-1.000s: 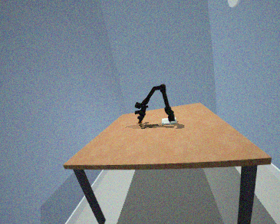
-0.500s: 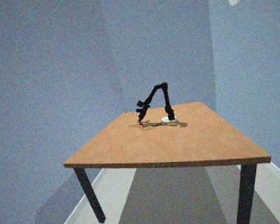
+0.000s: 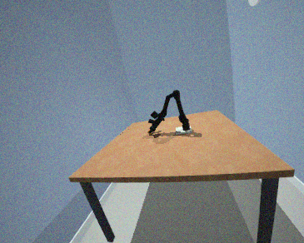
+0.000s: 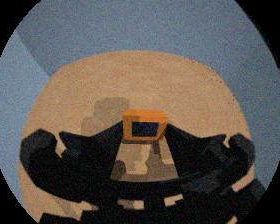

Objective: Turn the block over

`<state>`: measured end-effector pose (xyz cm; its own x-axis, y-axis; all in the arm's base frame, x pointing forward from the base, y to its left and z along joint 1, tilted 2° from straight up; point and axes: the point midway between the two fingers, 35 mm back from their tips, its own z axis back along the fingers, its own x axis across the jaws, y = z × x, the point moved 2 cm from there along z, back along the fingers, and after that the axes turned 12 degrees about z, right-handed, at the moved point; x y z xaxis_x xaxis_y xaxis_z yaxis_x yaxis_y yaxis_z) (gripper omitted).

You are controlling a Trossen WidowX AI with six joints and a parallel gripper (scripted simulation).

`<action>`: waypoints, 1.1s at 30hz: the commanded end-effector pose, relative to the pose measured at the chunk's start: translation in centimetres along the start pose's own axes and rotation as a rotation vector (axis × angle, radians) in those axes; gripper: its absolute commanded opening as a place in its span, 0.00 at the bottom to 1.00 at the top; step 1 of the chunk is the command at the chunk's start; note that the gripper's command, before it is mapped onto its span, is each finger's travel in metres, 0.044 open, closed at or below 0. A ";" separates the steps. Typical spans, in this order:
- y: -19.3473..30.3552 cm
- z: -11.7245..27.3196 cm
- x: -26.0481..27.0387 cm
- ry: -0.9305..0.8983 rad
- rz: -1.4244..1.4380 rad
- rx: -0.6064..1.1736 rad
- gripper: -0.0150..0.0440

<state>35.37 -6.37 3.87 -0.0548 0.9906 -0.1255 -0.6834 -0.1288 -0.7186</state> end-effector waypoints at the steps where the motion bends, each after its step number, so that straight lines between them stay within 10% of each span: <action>1: 0.8 -0.5 0.1 0.003 -0.016 -0.041 0.25; 33: 2.6 1.1 0.8 0.072 0.023 -0.384 0.25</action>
<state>32.86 -5.85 2.79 -0.0061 0.9825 -0.1862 -0.3655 -0.1755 -0.9141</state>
